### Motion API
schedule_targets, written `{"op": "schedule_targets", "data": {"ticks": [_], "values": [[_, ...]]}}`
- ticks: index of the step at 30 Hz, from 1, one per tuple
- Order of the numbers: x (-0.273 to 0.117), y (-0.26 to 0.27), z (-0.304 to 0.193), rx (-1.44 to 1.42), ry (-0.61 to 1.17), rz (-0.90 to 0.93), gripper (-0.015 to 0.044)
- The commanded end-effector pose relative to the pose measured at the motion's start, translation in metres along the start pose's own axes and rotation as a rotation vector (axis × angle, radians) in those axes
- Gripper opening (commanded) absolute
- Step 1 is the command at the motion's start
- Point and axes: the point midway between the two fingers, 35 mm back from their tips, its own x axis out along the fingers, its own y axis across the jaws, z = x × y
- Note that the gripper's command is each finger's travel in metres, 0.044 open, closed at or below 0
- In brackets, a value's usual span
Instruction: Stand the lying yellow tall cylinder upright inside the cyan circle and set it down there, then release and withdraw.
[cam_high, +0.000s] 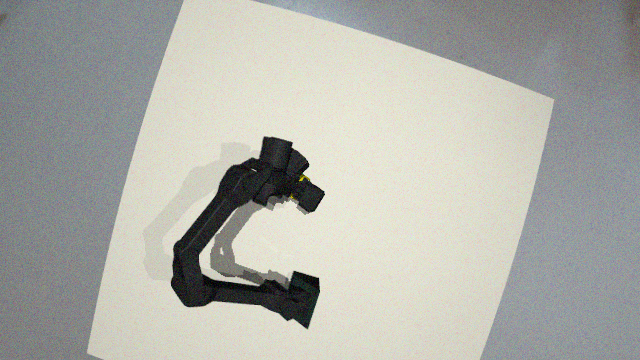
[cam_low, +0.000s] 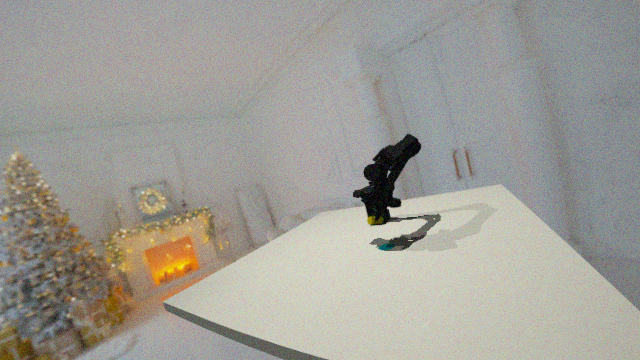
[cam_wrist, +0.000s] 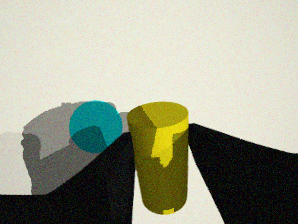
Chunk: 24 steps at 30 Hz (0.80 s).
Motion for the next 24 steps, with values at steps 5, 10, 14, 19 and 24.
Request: {"op": "schedule_targets", "data": {"ticks": [5,10,14,19,24], "values": [[0.0039,-0.0008,-0.001,-0.004,-0.042,-0.033,0.0105],[0.0055,-0.0009,-0.0008,-0.007,-0.07,-0.049,0.0105],[0.0067,-0.001,-0.0006,-0.01,-0.093,-0.062,0.0105],[0.008,-0.001,-0.0003,-0.012,-0.121,-0.076,0.0105],[0.0092,-0.0008,0.0,-0.013,-0.151,-0.089,0.0105]]}}
